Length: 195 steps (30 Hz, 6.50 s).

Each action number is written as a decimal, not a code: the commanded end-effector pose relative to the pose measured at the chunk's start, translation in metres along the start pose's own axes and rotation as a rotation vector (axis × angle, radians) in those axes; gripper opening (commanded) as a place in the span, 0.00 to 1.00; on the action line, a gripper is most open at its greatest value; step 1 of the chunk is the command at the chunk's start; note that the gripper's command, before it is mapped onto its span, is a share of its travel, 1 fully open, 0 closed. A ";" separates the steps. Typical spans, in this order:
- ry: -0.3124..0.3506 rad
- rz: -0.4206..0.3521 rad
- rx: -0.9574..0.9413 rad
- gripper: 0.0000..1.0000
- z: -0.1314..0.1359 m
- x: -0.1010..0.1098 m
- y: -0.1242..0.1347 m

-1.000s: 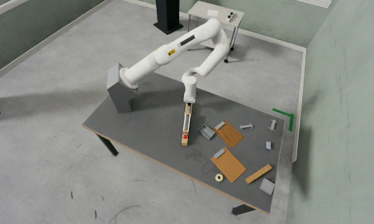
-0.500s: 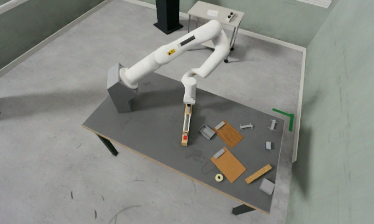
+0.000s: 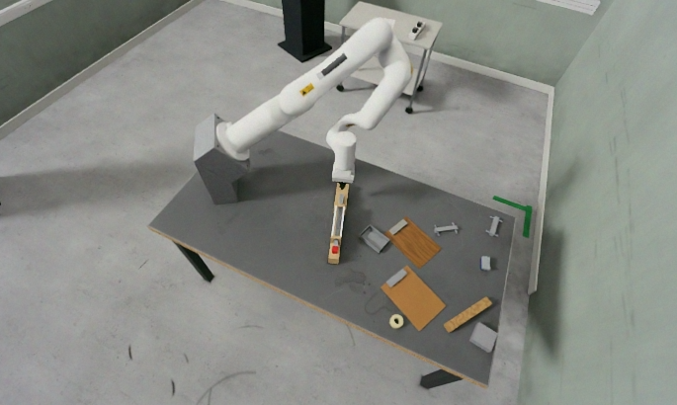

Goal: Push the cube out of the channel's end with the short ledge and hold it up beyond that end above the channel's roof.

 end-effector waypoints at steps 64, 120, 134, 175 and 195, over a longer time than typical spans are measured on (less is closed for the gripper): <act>0.006 -0.008 -0.007 0.44 -0.017 0.016 -0.317; 0.006 -0.008 -0.007 0.00 -0.017 -0.054 -0.317; 0.006 -0.008 -0.007 0.00 -0.017 -0.054 -0.317; 0.006 -0.008 -0.007 0.00 -0.017 0.027 -0.318; 0.006 -0.008 -0.007 0.00 -0.017 0.027 -0.318</act>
Point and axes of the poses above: the point where the finger pads meet when closed, its own x axis back along the fingers, its own z axis across the jaws, y = z × x, the point moved 6 cm from there along x, back along the fingers, and after that the axes turned 3 degrees about -x, right-handed, at the moved point
